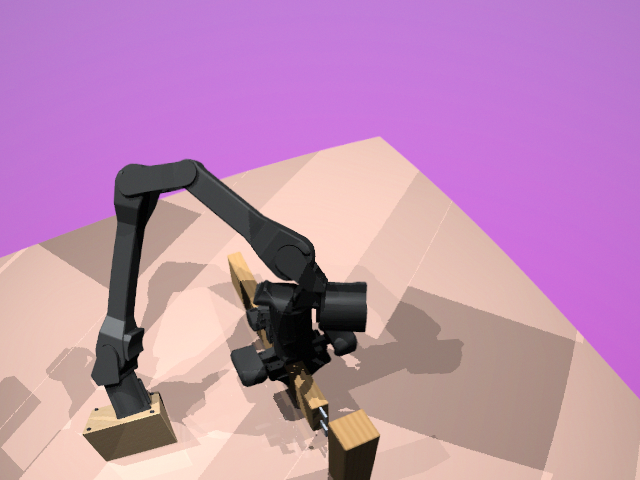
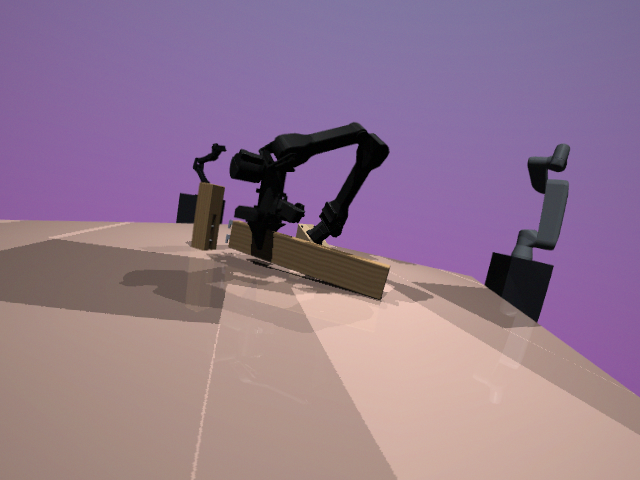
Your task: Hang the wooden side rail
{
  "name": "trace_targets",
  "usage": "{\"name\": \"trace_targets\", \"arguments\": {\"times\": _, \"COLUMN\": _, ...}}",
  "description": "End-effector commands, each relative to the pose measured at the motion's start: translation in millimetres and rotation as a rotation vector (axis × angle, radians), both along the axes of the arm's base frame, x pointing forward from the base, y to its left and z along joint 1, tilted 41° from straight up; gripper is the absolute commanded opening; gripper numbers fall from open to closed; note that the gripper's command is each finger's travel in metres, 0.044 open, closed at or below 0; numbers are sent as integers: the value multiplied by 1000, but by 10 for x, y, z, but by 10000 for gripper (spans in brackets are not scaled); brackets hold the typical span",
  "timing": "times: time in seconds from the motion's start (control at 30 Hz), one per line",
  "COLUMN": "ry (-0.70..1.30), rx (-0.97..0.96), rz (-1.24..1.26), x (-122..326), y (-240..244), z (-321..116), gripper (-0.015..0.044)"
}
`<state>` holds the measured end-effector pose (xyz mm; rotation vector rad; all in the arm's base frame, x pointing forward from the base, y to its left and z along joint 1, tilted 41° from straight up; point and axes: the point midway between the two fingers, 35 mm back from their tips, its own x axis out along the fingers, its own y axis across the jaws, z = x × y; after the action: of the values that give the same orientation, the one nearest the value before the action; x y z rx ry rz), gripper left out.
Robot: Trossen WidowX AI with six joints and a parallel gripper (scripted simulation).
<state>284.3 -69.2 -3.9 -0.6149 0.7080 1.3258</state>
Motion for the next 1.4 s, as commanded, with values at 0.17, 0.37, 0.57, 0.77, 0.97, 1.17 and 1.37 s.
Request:
{"name": "trace_targets", "arguments": {"times": 0.17, "ry": -12, "rx": -7, "rz": -8, "x": 39, "y": -52, "z": 2, "gripper": 0}}
{"name": "trace_targets", "arguments": {"times": 0.37, "ry": -12, "rx": -7, "rz": -8, "x": 43, "y": -58, "z": 1, "gripper": 0}}
{"name": "trace_targets", "arguments": {"times": 0.57, "ry": -12, "rx": -7, "rz": -8, "x": 46, "y": -64, "z": 1, "gripper": 0}}
{"name": "trace_targets", "arguments": {"times": 0.77, "ry": -12, "rx": -7, "rz": -8, "x": 50, "y": -71, "z": 2, "gripper": 0}}
{"name": "trace_targets", "arguments": {"times": 0.97, "ry": -12, "rx": -7, "rz": -8, "x": 47, "y": -79, "z": 2, "gripper": 0}}
{"name": "trace_targets", "arguments": {"times": 1.17, "ry": -12, "rx": -7, "rz": -8, "x": 40, "y": -79, "z": -8, "gripper": 0}}
{"name": "trace_targets", "arguments": {"times": 1.37, "ry": -12, "rx": -7, "rz": -8, "x": 34, "y": -79, "z": -17, "gripper": 0}}
